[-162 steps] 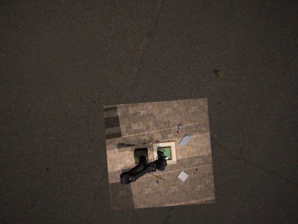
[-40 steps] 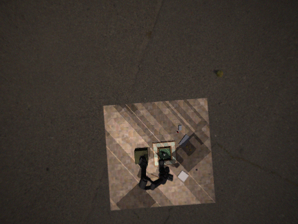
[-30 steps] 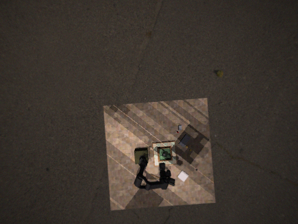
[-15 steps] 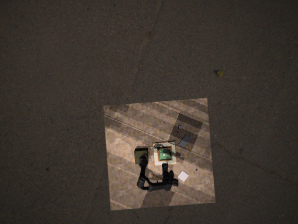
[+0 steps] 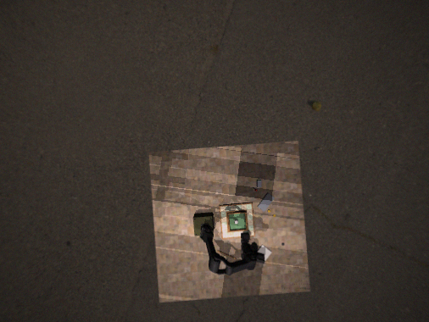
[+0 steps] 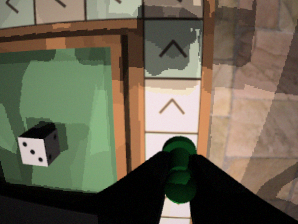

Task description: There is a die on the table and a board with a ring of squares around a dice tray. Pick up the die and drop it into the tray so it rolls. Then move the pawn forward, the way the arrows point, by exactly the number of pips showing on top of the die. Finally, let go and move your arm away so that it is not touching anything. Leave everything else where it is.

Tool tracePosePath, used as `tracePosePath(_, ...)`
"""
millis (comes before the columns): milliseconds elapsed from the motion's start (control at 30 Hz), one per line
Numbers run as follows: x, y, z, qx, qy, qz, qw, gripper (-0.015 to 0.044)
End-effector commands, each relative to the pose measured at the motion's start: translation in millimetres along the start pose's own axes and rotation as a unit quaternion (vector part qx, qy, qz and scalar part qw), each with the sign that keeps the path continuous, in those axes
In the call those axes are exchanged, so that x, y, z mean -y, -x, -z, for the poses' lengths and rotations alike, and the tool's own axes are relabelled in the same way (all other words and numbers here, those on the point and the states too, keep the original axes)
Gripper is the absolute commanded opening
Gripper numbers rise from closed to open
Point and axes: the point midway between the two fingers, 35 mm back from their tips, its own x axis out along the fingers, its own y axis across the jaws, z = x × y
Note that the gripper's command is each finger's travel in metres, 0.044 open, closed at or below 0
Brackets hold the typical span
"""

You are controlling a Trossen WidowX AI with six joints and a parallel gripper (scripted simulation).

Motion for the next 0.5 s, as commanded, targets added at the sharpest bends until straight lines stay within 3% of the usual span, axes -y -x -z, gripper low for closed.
tracePosePath(0, -2, -9, -16, 0.004, -0.001, 0.0, 1.0, 0.0)
tracePosePath(467, -7, -43, -44, 0.005, -0.001, 0.0, 1.0, 0.0)
